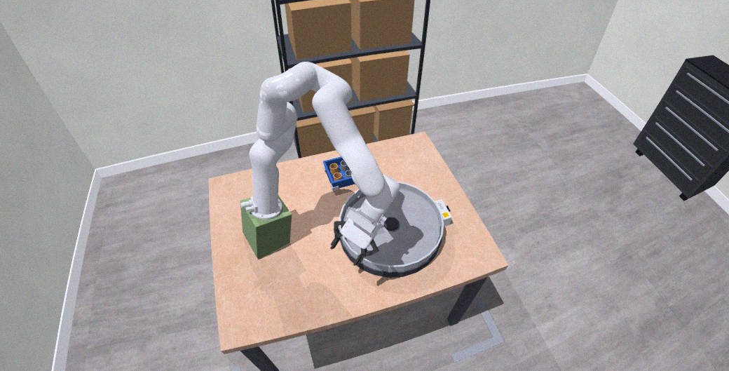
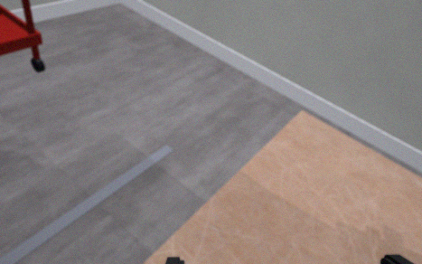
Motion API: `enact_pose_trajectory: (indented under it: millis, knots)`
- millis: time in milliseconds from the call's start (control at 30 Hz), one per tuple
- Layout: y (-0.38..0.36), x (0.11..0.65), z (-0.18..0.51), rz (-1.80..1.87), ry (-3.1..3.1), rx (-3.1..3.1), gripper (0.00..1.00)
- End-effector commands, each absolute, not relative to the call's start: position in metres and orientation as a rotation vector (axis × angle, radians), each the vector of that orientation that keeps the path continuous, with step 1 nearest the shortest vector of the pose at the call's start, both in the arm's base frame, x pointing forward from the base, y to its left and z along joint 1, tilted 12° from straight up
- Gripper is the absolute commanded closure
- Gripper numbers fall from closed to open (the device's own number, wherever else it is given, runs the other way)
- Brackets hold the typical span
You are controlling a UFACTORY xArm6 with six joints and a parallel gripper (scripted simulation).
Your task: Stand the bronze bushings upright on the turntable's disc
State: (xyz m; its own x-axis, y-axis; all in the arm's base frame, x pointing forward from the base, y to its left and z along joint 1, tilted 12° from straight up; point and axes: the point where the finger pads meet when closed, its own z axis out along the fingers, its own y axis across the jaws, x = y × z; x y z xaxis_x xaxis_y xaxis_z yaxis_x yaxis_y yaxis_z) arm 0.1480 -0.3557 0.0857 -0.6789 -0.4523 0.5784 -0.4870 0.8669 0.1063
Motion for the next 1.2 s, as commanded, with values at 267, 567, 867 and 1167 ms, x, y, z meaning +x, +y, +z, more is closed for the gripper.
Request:
enact_pose_trajectory:
  millis: [267, 567, 867, 1167]
  knots:
    - [-0.357, 0.149, 0.087, 0.079, -2.423, 0.676, 0.00]
    - [-0.357, 0.149, 0.087, 0.079, -2.424, 0.676, 0.00]
    - [-0.313, 0.186, 0.076, 0.042, -2.677, 0.537, 0.00]
    - [-0.279, 0.222, 0.074, 0.007, -2.910, 0.348, 0.00]
